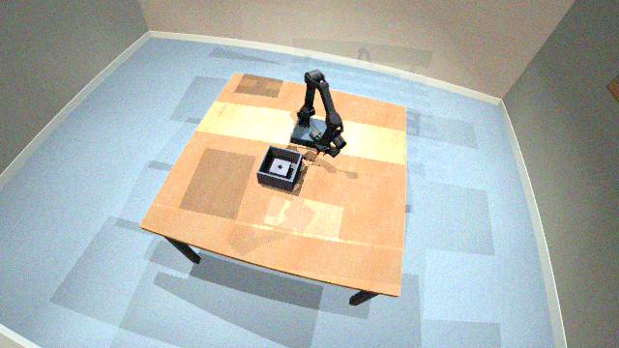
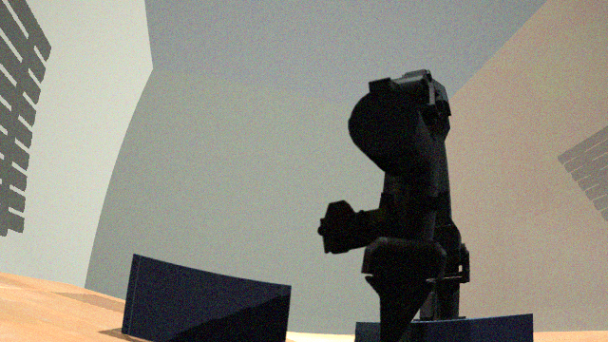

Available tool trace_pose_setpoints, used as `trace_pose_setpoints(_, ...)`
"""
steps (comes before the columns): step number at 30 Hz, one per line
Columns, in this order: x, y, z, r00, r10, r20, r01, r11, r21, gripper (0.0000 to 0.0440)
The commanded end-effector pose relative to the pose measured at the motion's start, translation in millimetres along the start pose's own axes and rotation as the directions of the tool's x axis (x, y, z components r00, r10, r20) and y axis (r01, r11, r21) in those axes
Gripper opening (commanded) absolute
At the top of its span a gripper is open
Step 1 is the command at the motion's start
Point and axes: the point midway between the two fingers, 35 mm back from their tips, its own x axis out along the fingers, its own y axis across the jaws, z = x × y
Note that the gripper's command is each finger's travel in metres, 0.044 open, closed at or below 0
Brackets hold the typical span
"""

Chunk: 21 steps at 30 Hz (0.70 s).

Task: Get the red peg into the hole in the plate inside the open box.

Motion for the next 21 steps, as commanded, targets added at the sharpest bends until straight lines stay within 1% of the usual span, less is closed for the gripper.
trace_pose_setpoints(1,1.9,-2.0,-2.5,1.0,-0.025,-0.015,0.025,1.0,0.01,0.0)
trace_pose_setpoints(6,8.4,-7.8,-3.8,0.997,-0.072,-0.021,0.072,0.997,0.009,0.0)
trace_pose_setpoints(12,-9.0,-10.8,13.2,0.997,-0.07,0.044,0.069,0.997,0.022,0.0)
trace_pose_setpoints(21,-39.8,-25.7,30.4,0.991,-0.089,0.1,0.087,0.996,0.026,0.0)
